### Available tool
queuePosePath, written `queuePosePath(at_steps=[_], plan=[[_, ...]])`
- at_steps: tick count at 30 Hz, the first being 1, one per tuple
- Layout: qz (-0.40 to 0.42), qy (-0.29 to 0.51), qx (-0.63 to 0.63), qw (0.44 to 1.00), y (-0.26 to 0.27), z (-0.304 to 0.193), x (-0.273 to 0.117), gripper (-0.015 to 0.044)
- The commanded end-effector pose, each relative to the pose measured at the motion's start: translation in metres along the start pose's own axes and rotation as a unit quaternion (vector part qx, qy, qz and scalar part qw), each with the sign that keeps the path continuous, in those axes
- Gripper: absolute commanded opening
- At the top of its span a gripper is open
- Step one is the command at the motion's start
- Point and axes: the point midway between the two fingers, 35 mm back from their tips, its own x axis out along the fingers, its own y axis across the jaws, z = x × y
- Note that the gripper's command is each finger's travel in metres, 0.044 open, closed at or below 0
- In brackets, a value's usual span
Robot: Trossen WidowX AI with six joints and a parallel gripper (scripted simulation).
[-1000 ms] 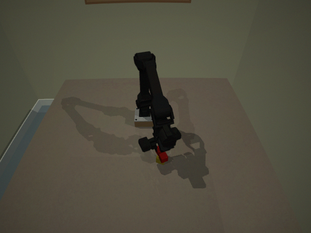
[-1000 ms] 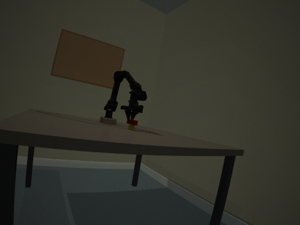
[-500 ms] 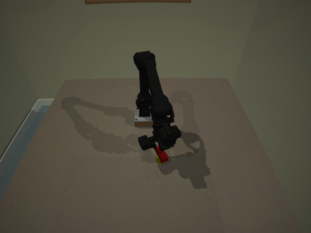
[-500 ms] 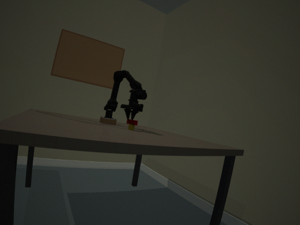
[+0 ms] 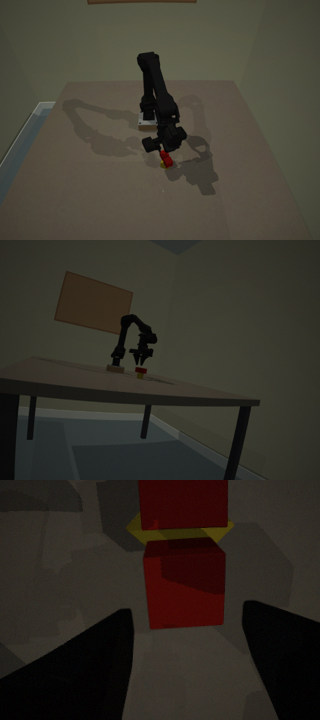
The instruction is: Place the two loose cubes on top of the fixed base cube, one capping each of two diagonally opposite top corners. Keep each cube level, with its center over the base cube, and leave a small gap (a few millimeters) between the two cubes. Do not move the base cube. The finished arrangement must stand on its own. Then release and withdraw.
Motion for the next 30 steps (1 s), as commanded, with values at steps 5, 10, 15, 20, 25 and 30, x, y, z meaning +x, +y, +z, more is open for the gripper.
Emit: queuePosePath(at_steps=[5,10,15,20,25,30], plan=[[-0.001,-0.006,0.001,1.000,0.000,0.003,-0.013,0.0205],[-0.001,-0.006,0.001,1.000,0.000,0.003,-0.019,0.0205],[-0.001,-0.006,0.001,1.000,0.000,0.003,-0.025,0.0205],[-0.001,-0.006,0.001,1.000,0.000,0.003,-0.030,0.0205],[-0.001,-0.006,0.001,1.000,0.000,0.002,-0.036,0.0205],[-0.001,-0.006,0.001,1.000,0.000,0.002,-0.038,0.0205]])
